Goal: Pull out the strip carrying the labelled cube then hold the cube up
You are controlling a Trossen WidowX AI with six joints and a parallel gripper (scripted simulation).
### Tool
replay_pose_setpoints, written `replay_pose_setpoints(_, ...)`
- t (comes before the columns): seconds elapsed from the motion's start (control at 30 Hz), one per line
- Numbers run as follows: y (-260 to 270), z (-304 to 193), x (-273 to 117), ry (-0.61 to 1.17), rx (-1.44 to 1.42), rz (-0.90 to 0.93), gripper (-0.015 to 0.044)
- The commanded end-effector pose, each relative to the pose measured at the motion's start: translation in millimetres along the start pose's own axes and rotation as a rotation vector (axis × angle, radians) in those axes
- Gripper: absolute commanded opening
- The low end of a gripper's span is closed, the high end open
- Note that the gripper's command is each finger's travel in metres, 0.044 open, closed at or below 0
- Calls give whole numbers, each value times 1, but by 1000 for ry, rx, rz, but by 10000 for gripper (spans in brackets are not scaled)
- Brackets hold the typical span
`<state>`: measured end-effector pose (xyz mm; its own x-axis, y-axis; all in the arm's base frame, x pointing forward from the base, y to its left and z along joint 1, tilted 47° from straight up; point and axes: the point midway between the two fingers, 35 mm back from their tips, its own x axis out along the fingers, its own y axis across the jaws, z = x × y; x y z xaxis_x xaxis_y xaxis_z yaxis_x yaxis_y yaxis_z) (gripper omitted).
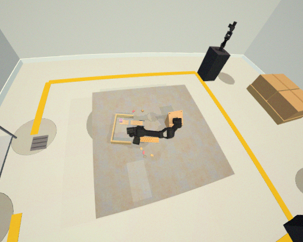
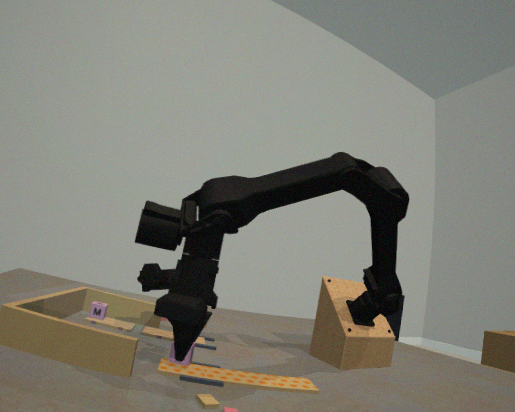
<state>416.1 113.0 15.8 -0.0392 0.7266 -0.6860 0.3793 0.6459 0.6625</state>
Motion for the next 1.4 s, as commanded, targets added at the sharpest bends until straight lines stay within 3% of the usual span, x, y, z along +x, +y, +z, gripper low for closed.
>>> replay_pose_setpoints(0.0, -9, -10, -14, -9, 5, 2, 0)
replay_pose_setpoints(0.27, -25, -34, -31, -8, 8, 3, 0)
replay_pose_setpoints(1.2, -72, -101, -31, -5, 12, 1, 0)
replay_pose_setpoints(1.37, -73, -101, -58, -6, 12, -1, 0)
